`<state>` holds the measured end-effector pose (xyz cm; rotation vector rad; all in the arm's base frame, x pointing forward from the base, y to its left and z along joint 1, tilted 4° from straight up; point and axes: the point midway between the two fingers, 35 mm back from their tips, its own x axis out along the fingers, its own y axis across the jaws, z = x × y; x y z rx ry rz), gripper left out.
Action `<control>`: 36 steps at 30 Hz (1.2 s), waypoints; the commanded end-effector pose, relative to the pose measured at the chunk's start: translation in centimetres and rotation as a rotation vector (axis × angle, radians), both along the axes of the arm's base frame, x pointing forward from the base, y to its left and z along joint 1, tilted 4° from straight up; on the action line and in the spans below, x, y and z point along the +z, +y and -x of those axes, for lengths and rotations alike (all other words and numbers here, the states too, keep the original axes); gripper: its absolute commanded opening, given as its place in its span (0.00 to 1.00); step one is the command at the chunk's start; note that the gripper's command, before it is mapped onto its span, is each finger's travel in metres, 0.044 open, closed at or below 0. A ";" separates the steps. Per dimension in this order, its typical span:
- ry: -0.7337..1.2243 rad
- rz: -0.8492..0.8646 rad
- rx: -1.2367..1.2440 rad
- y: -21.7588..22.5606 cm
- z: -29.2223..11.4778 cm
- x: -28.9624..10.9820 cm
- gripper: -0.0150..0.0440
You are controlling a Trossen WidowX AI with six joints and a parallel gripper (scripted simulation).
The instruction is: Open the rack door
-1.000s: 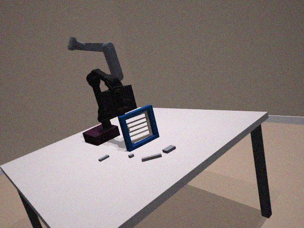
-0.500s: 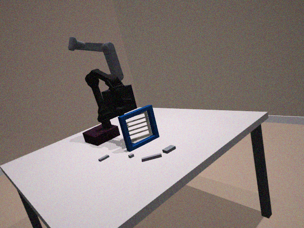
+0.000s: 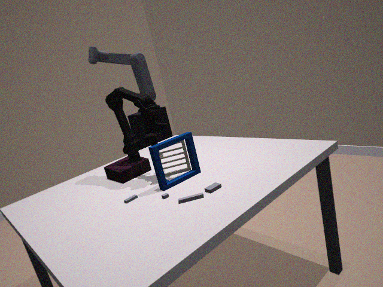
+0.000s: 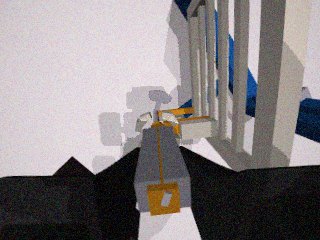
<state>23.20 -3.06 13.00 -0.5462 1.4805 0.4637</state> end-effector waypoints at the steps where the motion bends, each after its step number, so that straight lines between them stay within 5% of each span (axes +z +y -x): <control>1: -0.022 0.004 -0.096 0.5 0.1 0.0 0.30; 36: -0.039 -0.025 -0.533 7.0 1.0 -0.4 0.30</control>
